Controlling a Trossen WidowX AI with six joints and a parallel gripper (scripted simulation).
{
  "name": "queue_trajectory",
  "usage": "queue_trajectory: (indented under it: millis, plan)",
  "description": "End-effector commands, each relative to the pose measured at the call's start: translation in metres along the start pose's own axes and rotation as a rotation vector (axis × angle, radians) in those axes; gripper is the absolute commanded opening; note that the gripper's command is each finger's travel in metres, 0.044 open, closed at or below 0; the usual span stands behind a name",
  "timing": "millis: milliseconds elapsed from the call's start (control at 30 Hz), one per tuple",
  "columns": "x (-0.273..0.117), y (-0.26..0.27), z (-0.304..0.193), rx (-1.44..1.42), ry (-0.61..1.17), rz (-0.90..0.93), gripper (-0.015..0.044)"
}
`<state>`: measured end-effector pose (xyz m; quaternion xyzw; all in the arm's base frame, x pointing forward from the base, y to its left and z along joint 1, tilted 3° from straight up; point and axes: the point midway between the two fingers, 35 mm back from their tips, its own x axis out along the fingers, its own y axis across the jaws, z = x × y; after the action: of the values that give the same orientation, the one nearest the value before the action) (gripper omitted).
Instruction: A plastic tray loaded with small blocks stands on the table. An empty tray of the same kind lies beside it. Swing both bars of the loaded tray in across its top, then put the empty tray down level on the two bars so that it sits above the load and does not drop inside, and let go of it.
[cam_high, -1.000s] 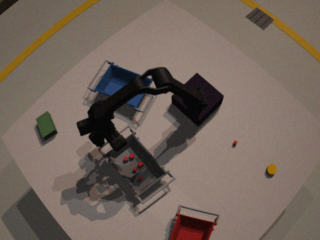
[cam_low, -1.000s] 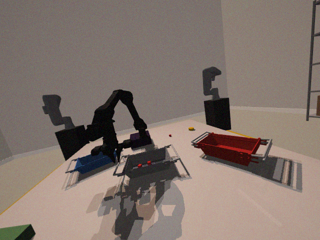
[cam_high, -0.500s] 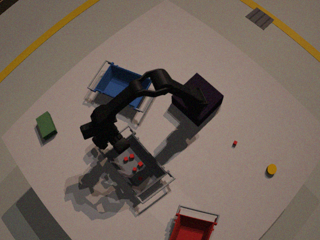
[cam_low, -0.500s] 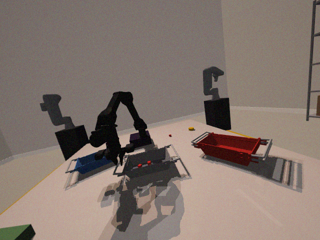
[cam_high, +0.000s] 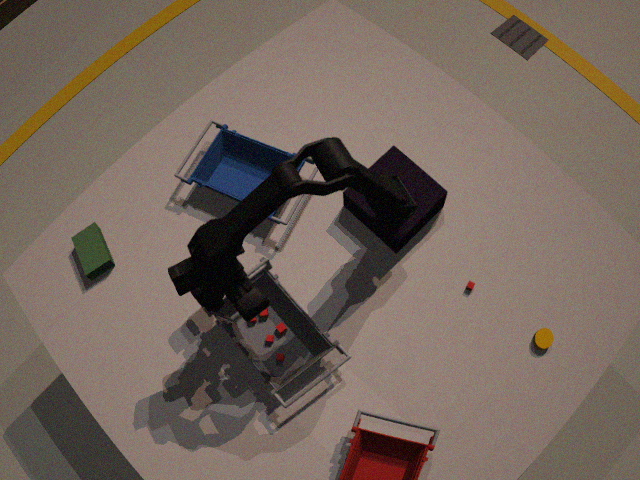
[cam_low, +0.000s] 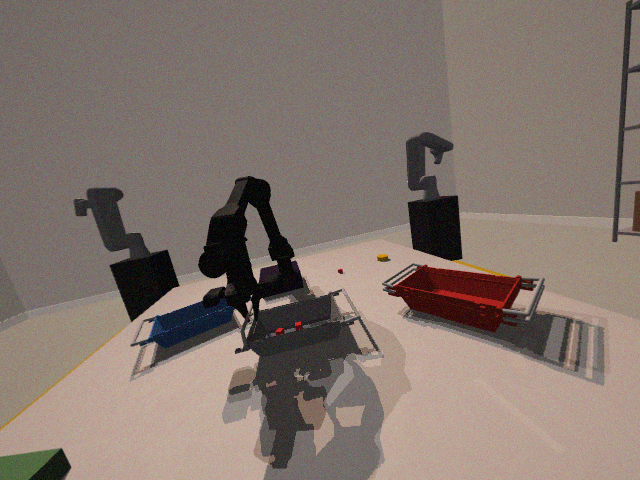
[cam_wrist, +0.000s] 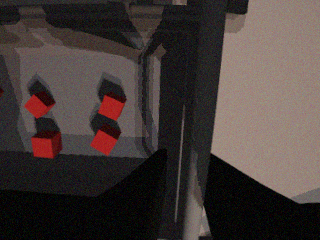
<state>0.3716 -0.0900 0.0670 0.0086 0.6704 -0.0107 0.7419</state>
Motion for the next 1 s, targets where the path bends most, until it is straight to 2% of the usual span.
queue_trajectory:
  millis: [0,200,533,967]
  plan:
    - [0.010,0.019,-0.003,0.000,0.012,0.009,0.0081]
    - [0.020,0.030,-0.004,0.000,0.012,0.010,0.0081]
    - [-0.025,0.026,0.000,0.000,0.012,0.009,0.0081]
    - [-0.019,0.027,0.000,0.002,0.010,0.012,0.0081]
